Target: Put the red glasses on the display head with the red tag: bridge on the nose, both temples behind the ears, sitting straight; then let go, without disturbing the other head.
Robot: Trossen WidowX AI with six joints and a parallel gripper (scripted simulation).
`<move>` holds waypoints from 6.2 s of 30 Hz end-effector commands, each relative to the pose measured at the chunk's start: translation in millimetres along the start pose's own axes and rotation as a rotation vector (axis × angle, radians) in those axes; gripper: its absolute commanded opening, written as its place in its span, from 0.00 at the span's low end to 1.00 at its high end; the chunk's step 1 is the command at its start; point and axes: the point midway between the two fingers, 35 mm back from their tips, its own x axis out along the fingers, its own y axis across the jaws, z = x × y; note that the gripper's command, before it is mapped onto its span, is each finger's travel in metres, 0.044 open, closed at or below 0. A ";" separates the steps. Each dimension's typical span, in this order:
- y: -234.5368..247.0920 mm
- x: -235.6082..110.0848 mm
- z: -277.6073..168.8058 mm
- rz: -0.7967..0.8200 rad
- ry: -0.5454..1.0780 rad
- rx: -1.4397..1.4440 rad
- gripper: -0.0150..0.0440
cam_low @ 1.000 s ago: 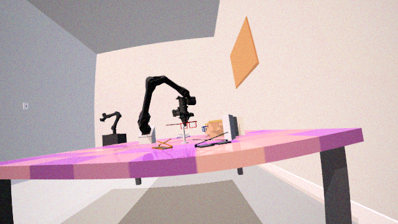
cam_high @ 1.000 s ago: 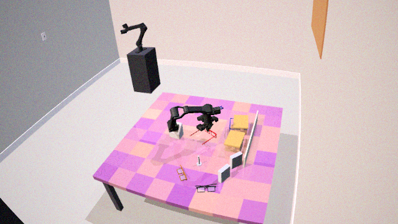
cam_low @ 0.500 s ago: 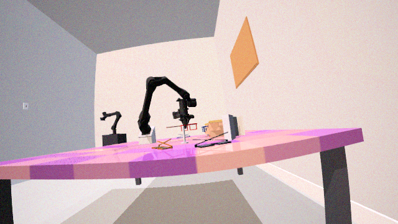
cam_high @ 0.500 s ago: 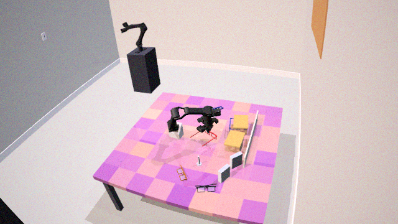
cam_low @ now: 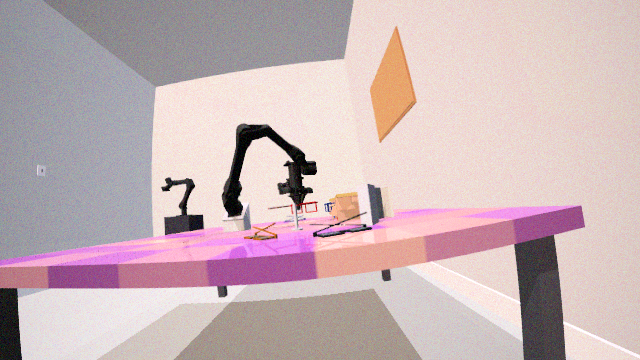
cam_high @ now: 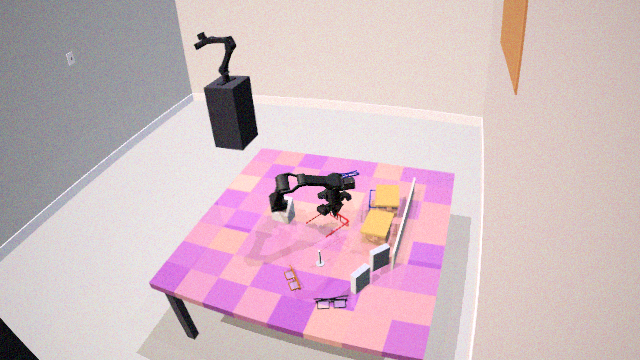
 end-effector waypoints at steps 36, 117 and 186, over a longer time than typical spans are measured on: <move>4.3 38.6 1.7 0.011 0.004 -0.007 0.25; 11.7 -8.3 2.2 0.011 0.003 -0.009 0.49; 8.0 -8.3 -1.0 0.003 0.001 -0.005 0.25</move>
